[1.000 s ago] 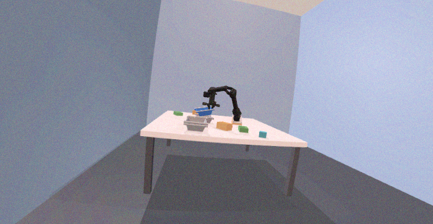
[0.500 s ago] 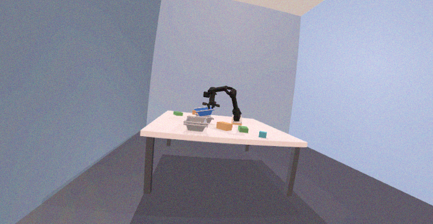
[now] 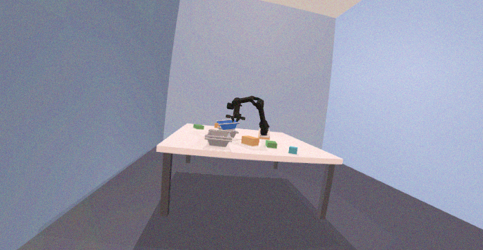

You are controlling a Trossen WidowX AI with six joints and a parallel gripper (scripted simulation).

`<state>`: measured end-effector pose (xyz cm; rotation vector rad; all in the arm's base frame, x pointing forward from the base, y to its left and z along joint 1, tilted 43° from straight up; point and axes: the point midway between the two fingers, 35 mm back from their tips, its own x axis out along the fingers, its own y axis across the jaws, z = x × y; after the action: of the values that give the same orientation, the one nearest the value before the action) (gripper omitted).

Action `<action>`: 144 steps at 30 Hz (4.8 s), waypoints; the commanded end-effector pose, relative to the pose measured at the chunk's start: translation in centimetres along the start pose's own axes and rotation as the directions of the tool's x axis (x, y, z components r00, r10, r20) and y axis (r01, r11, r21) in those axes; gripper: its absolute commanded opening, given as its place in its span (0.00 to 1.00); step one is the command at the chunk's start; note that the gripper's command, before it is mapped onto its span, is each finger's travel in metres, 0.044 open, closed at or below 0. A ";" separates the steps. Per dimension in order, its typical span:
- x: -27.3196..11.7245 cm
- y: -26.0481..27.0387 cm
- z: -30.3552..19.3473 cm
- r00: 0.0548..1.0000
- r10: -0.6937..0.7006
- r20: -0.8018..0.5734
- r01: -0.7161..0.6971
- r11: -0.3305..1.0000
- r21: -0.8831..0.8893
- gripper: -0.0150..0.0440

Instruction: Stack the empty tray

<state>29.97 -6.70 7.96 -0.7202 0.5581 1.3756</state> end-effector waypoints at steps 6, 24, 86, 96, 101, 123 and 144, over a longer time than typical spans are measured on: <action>0.6 0.5 -0.1 1.000 0.031 -0.002 -0.031 0.999 0.017 0.25; 0.6 0.5 -0.1 1.000 0.031 -0.002 -0.031 0.999 0.017 0.25; 1.3 0.7 -0.2 1.000 0.031 -0.001 -0.031 0.999 0.017 0.25; 1.3 0.7 -0.2 1.000 0.031 -0.001 -0.031 0.999 0.017 0.25; 1.3 0.7 -0.2 1.000 0.031 -0.001 -0.031 0.999 0.017 0.25; 2.0 0.9 -0.4 1.000 0.030 -0.001 -0.030 0.999 0.016 0.25; 2.0 0.9 -0.4 1.000 0.031 -0.001 -0.031 0.999 0.017 0.25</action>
<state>29.90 -6.00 6.69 -0.7250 0.5523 1.3716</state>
